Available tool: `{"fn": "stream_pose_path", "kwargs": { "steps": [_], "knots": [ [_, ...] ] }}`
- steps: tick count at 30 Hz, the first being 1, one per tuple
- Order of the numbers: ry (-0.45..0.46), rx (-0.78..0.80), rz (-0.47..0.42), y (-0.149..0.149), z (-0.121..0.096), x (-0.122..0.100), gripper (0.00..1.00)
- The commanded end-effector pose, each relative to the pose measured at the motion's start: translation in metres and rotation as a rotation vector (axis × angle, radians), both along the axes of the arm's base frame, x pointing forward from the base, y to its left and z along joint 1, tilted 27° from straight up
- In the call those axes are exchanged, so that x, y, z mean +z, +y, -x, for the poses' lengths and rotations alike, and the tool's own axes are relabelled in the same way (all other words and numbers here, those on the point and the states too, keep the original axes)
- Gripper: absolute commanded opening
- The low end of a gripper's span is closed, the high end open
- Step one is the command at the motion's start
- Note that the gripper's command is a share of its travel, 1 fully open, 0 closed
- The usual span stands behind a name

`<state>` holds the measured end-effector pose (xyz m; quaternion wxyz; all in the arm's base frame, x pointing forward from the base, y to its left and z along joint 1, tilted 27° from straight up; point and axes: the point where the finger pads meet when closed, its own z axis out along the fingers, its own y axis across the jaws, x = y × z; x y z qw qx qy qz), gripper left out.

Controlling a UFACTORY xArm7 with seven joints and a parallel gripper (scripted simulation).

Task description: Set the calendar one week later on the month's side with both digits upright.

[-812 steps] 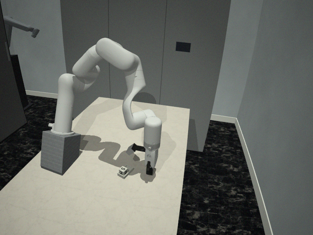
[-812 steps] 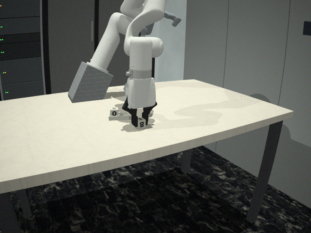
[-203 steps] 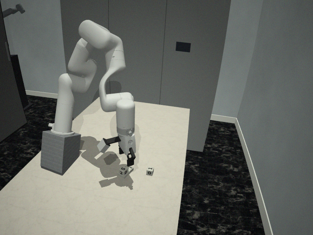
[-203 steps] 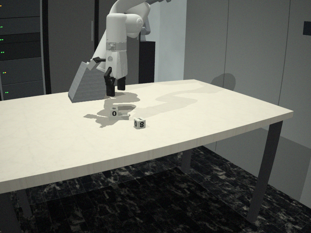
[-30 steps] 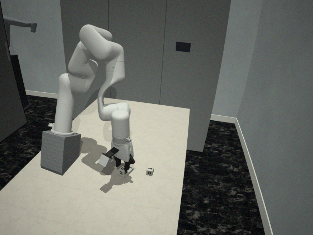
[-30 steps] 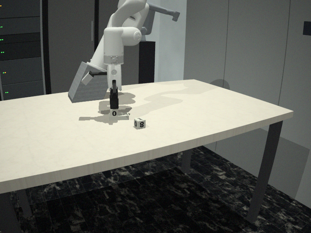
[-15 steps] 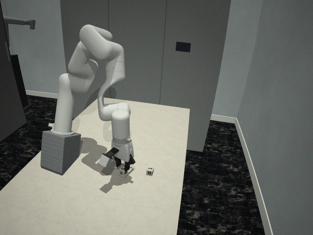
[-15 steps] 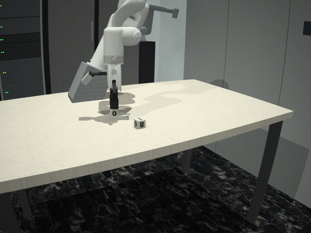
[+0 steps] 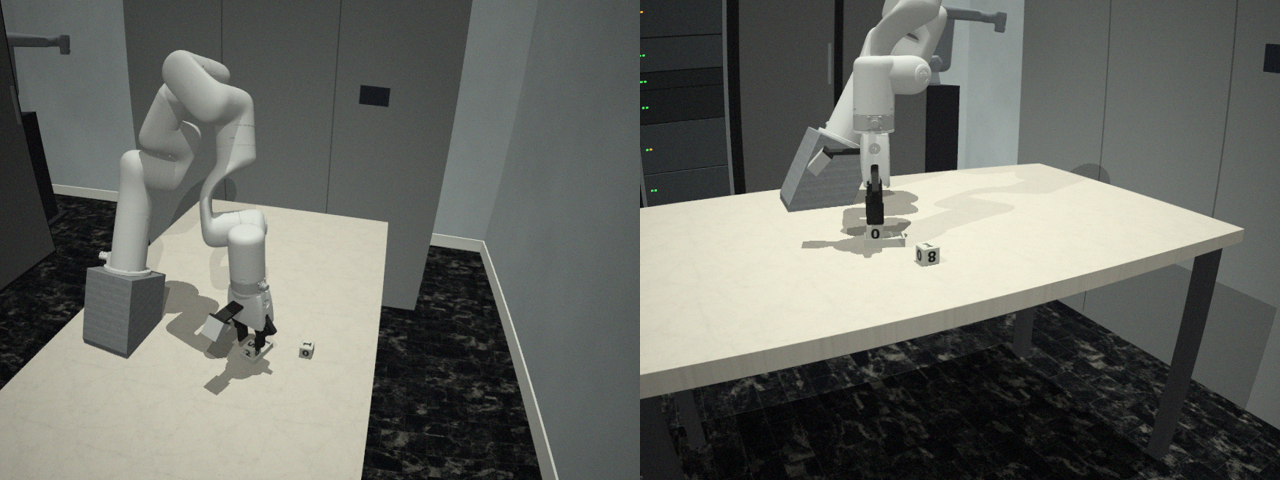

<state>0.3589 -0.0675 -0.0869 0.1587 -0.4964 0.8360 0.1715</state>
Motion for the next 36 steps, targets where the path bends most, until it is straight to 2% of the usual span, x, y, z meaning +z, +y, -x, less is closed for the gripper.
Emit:
{"fn": "stream_pose_path", "kwargs": {
  "steps": [1,19,36],
  "knots": [
    [-0.002,-0.002,0.002,-0.002,-0.001,0.001,0.49],
    [-0.002,-0.002,0.002,-0.001,-0.001,-0.001,0.49],
    [-0.002,-0.002,0.002,0.009,-0.003,-0.021,0.49]
  ]
}}
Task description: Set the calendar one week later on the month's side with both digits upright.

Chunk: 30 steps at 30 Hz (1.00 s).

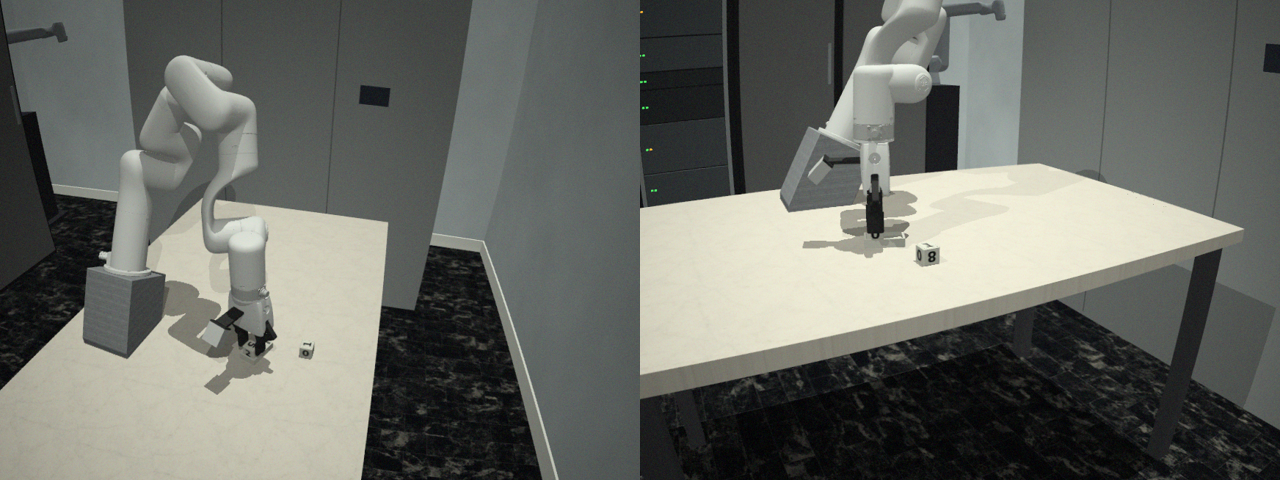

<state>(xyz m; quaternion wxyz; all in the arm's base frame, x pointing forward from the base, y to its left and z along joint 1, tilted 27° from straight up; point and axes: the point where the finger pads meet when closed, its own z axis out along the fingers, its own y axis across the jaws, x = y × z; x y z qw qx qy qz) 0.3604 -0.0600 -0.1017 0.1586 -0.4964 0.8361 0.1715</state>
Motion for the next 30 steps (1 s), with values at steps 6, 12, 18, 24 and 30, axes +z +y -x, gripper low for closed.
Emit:
{"fn": "stream_pose_path", "kwargs": {
  "steps": [6,12,18,24,30],
  "knots": [
    [-0.003,-0.002,0.002,0.0034,-0.0022,-0.0095,0.49],
    [-0.003,-0.002,0.002,0.0035,-0.0022,-0.0097,0.49],
    [-0.003,-0.002,0.002,0.0035,-0.0022,-0.0097,0.49],
    [-0.003,-0.002,0.002,0.0035,-0.0022,-0.0097,0.49],
    [-0.003,-0.002,0.002,0.0035,-0.0022,-0.0097,0.49]
  ]
}}
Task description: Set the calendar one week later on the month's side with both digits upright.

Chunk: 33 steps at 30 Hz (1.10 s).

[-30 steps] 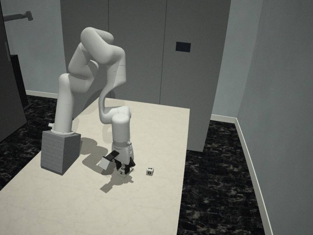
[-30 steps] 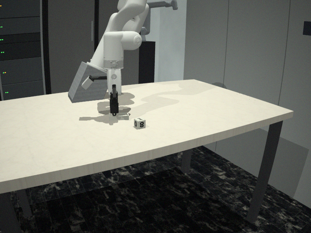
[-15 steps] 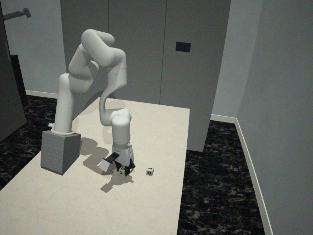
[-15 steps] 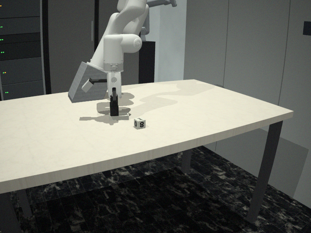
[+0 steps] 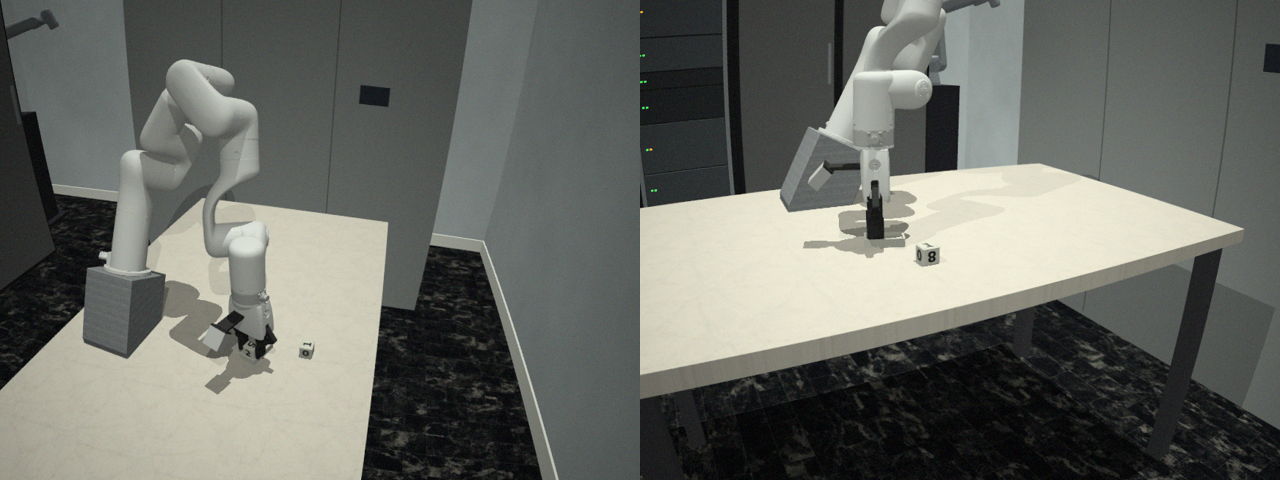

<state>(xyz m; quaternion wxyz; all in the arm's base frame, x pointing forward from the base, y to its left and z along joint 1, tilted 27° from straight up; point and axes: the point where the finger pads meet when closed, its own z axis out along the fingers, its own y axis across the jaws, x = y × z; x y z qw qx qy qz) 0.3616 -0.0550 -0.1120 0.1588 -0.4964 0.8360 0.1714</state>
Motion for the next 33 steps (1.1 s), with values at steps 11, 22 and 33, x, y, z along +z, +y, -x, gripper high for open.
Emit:
{"fn": "stream_pose_path", "kwargs": {
  "steps": [11,22,33],
  "knots": [
    [-0.002,-0.002,0.002,-0.0015,-0.0010,0.0005,0.49],
    [-0.002,-0.002,0.002,-0.0015,-0.0010,0.0005,0.29],
    [-0.002,-0.002,0.002,-0.0015,-0.0010,0.0005,0.29]
  ]
}}
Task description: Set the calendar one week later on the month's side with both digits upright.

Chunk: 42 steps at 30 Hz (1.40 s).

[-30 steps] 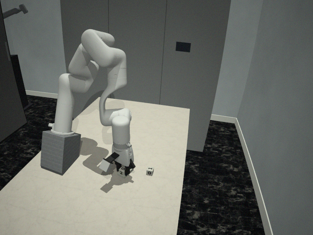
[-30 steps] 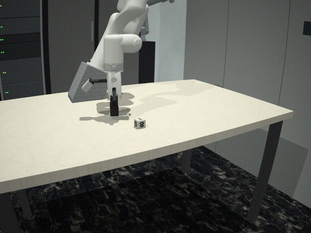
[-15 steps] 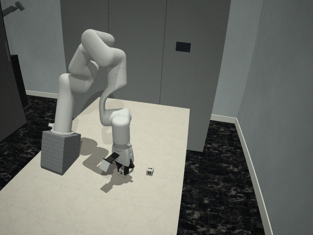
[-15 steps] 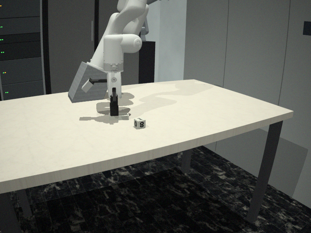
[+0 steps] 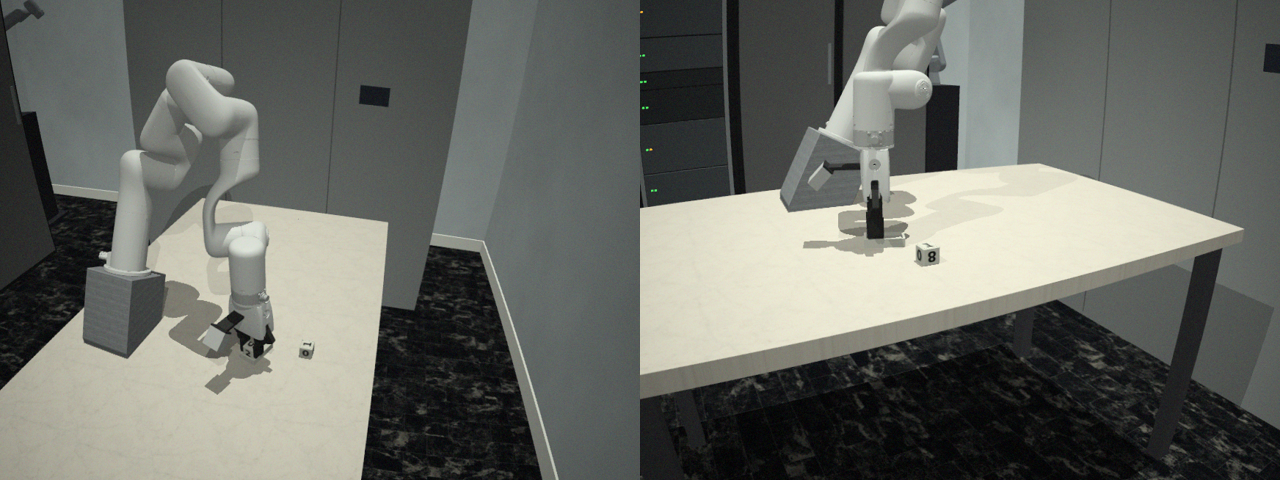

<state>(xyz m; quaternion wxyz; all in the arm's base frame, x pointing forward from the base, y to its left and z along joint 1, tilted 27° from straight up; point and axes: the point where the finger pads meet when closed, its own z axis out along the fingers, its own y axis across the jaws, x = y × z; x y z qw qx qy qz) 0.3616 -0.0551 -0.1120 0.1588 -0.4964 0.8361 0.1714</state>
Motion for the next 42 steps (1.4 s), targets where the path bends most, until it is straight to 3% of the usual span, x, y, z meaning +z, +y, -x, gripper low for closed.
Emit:
{"fn": "stream_pose_path", "kwargs": {
  "steps": [1,20,24,30,32,38,42],
  "knots": [
    [-0.002,-0.002,0.002,-0.001,-0.001,0.001,0.29],
    [-0.002,-0.002,0.002,-0.003,-0.001,0.004,0.29],
    [-0.002,-0.002,0.002,-0.010,0.001,0.018,0.29],
    [-0.002,-0.002,0.002,-0.030,0.005,0.058,0.29],
    [-0.002,-0.002,0.002,-0.030,0.005,0.058,0.29],
    [-0.002,-0.002,0.002,-0.044,0.008,0.086,0.29],
    [-0.002,-0.002,0.002,-0.046,0.009,0.090,0.29]
  ]
}}
